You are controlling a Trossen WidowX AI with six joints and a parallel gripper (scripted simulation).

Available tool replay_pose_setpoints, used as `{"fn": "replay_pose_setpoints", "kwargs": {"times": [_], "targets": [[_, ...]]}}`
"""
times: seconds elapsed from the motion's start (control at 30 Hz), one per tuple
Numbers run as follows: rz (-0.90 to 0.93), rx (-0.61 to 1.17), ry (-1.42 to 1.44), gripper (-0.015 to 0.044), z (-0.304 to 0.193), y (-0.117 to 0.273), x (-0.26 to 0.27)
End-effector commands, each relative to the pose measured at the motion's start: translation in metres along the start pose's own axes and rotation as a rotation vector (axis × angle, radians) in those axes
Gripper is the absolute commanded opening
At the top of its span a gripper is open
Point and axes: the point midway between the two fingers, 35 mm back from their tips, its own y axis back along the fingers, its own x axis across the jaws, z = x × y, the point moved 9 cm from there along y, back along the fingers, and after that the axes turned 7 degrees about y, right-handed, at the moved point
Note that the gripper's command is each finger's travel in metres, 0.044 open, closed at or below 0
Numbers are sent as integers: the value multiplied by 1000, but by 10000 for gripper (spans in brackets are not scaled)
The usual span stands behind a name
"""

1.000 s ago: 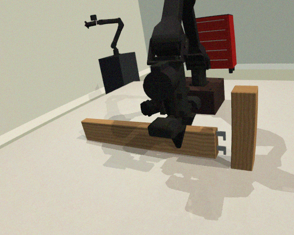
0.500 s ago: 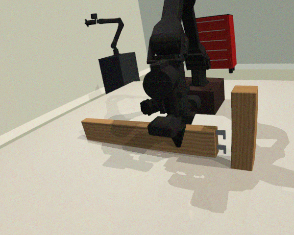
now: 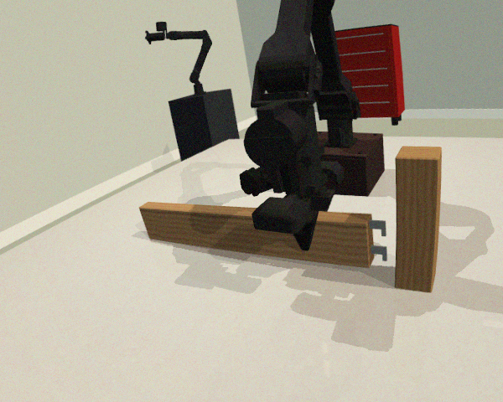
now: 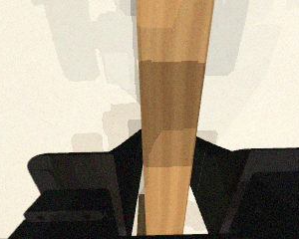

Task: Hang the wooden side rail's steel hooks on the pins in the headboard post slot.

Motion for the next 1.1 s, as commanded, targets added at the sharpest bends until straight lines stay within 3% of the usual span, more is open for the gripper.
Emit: {"fn": "replay_pose_setpoints", "kwargs": {"times": [0.0, 1.07], "targets": [[19, 0, -7, 0, 0, 8, 2], [19, 0, -7, 0, 0, 13, 2]]}}
